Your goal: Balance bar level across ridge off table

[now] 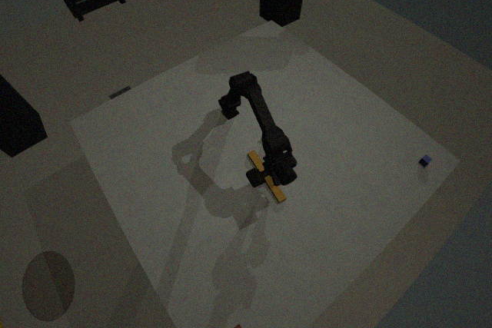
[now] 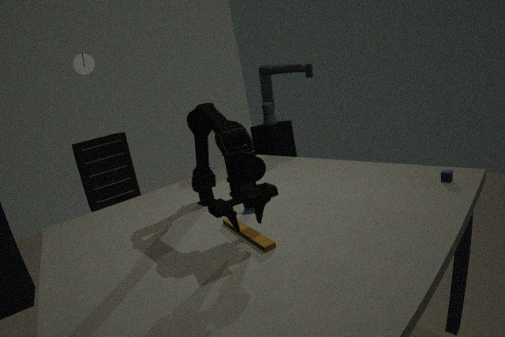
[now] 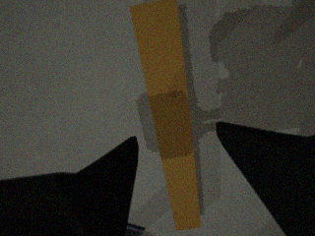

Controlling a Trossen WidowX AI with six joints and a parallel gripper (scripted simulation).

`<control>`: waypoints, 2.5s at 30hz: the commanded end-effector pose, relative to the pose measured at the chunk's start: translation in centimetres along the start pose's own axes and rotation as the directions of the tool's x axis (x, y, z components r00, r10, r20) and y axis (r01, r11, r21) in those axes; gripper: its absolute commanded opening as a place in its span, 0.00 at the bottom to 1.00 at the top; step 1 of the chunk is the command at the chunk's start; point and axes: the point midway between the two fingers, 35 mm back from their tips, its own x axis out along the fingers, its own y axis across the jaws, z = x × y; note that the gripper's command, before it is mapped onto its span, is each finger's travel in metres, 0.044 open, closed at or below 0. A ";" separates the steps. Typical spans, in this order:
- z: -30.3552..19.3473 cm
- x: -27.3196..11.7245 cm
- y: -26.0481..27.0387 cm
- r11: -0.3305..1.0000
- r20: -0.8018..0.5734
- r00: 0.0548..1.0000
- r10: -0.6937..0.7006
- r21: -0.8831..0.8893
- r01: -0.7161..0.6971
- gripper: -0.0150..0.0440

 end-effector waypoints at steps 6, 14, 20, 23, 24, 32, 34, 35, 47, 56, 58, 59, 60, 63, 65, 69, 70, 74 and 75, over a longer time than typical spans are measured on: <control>0.1 1.0 0.1 1.000 0.005 1.000 0.005 -0.006 -0.005 0.79; 0.1 2.3 0.1 1.000 0.005 1.000 0.005 -0.006 -0.005 0.79; 0.1 2.9 0.1 1.000 0.004 1.000 0.005 -0.006 -0.005 0.79; 0.1 2.9 0.1 1.000 0.004 1.000 0.005 -0.006 -0.005 0.79; 0.1 2.9 0.1 1.000 0.004 1.000 0.005 -0.006 -0.005 0.79; 0.1 2.9 0.1 1.000 0.004 1.000 0.005 -0.006 -0.005 0.79; 0.1 2.9 0.1 1.000 0.004 1.000 0.005 -0.006 -0.005 0.79; 0.0 2.8 0.0 1.000 0.003 1.000 0.000 0.000 0.000 0.74; 0.0 2.8 0.0 1.000 0.003 1.000 0.000 0.000 0.000 0.41; 0.3 1.1 0.0 1.000 0.004 1.000 0.001 -0.001 -0.001 0.25; 0.3 0.6 0.0 1.000 0.004 1.000 0.001 -0.001 -0.001 0.25; 0.4 0.4 0.0 1.000 0.004 1.000 0.001 -0.001 -0.001 0.25; 0.4 0.1 0.0 1.000 0.004 1.000 0.001 -0.001 -0.001 0.25; 0.4 -0.7 0.0 1.000 0.004 1.000 0.002 -0.002 -0.002 0.25; 0.5 -1.2 0.0 1.000 0.004 1.000 0.002 -0.002 -0.002 0.25; 0.5 -2.3 0.0 1.000 0.004 1.000 0.003 -0.003 -0.003 0.25; 0.5 -2.5 0.0 1.000 0.004 1.000 0.003 -0.003 -0.003 0.25; 0.4 -3.6 0.0 1.000 0.005 1.000 0.003 -0.004 -0.003 0.25; 0.4 -3.9 0.0 1.000 0.005 1.000 0.004 -0.004 -0.003 0.25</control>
